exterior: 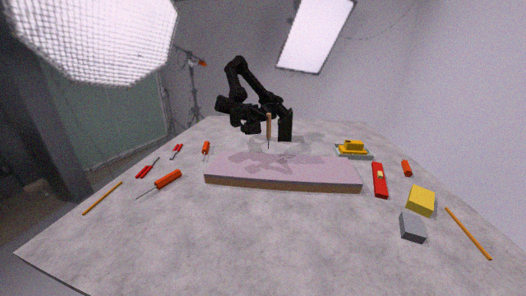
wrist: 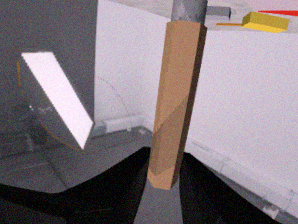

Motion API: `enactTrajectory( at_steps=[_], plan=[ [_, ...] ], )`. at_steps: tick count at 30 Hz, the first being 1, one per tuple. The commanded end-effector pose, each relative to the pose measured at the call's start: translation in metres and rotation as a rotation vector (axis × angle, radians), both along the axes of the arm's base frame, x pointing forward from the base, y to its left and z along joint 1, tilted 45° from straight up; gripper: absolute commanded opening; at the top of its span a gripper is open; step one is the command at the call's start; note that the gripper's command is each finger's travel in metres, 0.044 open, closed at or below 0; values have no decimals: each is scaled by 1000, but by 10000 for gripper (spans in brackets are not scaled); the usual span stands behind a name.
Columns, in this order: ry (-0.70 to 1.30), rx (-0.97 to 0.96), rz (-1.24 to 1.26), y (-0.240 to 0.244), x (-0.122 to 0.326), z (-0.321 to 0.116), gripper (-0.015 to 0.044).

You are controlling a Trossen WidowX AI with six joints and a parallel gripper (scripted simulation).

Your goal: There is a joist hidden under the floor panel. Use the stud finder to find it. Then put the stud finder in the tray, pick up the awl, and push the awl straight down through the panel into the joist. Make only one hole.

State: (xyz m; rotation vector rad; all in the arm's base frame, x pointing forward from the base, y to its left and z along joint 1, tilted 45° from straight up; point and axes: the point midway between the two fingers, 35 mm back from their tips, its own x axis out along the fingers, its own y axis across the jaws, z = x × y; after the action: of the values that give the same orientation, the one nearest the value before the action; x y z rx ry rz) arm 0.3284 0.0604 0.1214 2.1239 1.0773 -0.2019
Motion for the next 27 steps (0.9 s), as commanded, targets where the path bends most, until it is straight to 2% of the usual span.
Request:
enactTrajectory(
  at_steps=[1, 27],
  plan=[
    [0, 9, 9, 1, 1, 0, 0],
    [2, 6, 9, -11, 4, -13, 0]
  ],
)
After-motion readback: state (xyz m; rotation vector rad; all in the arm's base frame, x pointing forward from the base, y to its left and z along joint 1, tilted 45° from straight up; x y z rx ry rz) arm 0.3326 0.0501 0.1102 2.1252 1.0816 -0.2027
